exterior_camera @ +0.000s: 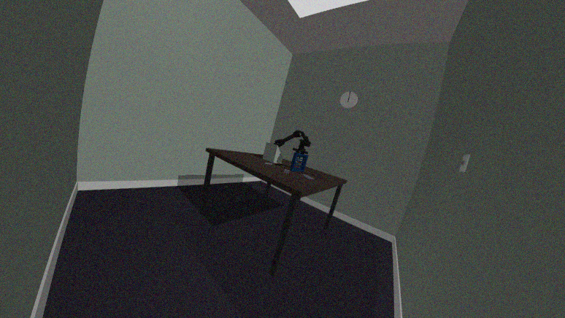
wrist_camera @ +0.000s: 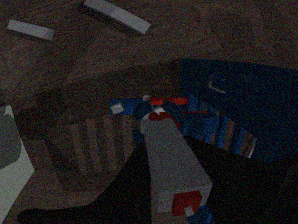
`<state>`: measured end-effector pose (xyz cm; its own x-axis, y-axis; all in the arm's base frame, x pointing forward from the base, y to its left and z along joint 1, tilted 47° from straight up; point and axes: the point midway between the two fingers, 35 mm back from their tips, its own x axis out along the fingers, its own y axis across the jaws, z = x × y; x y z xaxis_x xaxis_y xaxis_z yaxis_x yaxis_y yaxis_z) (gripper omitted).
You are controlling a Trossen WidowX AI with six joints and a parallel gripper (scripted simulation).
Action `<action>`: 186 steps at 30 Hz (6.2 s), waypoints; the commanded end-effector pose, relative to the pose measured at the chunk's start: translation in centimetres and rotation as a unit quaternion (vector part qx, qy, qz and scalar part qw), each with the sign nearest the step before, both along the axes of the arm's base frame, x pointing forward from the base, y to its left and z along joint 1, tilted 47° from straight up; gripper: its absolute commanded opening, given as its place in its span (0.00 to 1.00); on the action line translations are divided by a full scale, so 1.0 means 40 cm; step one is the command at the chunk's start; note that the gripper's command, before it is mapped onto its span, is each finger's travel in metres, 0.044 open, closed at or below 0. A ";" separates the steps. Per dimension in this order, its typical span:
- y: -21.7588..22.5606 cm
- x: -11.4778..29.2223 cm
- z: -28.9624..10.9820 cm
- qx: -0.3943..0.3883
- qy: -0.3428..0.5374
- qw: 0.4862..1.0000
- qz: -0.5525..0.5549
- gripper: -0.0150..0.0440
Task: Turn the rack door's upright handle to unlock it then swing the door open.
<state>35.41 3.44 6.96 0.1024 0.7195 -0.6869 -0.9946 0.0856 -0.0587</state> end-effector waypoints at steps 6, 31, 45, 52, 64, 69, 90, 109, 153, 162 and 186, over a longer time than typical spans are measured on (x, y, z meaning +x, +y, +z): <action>0.000 0.000 0.000 -0.011 -0.078 0.994 0.074 0.27; 0.000 0.000 0.000 0.013 0.090 0.992 -0.087 0.73; 0.000 0.000 0.000 0.047 0.328 0.890 -0.313 0.73; 0.000 0.000 0.000 0.062 0.433 0.798 -0.414 0.73; 0.000 0.000 0.000 0.083 0.583 0.587 -0.556 0.73; 0.000 0.000 0.000 0.090 0.630 0.482 -0.602 0.73; 0.000 0.000 0.000 0.103 0.720 -0.017 -0.686 0.73; 0.000 0.000 0.000 0.102 0.711 -0.152 -0.679 0.65; -0.001 -0.012 -0.003 0.102 0.717 -0.087 -0.684 0.27; -0.004 -0.031 -0.009 0.103 0.720 0.002 -0.687 0.27; -0.027 -0.125 -0.049 0.100 0.703 0.213 -0.671 0.27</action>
